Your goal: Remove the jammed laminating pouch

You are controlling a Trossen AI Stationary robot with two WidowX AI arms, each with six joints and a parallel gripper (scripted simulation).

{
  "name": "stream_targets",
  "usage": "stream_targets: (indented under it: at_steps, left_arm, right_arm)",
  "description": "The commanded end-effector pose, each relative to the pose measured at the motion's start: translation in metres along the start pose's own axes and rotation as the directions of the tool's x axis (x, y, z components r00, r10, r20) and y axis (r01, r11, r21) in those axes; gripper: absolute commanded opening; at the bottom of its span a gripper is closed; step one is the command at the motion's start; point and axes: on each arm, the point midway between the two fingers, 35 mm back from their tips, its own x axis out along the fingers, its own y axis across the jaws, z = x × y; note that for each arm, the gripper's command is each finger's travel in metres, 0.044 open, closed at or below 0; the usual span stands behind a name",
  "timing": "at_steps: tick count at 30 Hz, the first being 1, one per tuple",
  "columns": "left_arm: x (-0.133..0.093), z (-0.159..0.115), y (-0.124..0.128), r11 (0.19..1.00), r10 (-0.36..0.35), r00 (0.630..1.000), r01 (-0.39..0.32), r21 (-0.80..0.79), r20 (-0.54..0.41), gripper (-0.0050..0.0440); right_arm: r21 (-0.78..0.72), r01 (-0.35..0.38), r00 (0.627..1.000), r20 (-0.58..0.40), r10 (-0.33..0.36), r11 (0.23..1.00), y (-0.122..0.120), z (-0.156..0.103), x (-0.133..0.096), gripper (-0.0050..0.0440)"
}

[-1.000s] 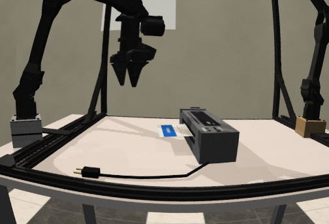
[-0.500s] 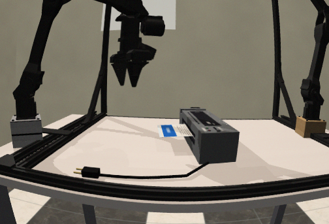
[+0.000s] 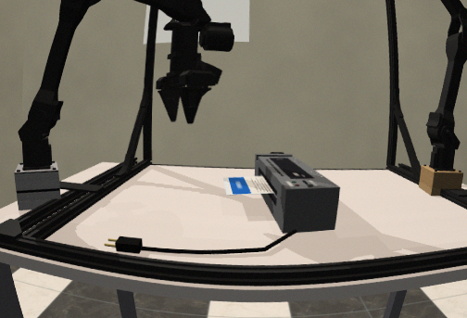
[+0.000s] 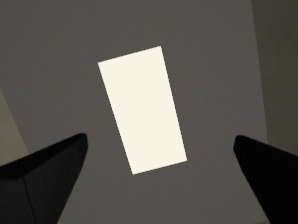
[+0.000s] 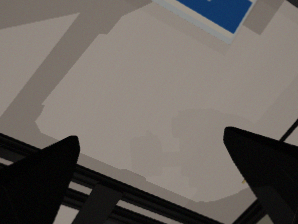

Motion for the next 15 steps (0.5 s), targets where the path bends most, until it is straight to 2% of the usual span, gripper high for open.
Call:
stream_targets:
  at_steps: [1,13,14,15]
  left_arm:
    - [0.001,-0.001,-0.001,1.000,0.003,1.000,-0.003,0.003,-0.004,0.0440]
    - [0.001,0.005,0.008,1.000,0.017,1.000,-0.017,0.004,0.010,0.0440]
    - [0.000,-0.004,-0.008,1.000,-0.009,1.000,0.009,0.002,-0.009,0.0440]
    - [0.000,-0.004,-0.006,1.000,-0.006,1.000,0.006,0.002,-0.008,0.0440]
  right_arm:
    - [0.000,0.006,1.000,0.030,-0.006,1.000,-0.001,0.002,-0.009,0.0440]
    - [0.000,0.006,1.000,0.030,-0.006,1.000,-0.001,0.002,-0.009,0.0440]
    - [0.000,0.006,1.000,0.030,-0.006,1.000,-0.001,0.002,-0.009,0.0440]
    - [0.000,0.006,1.000,0.030,-0.006,1.000,-0.001,0.002,-0.009,0.0440]
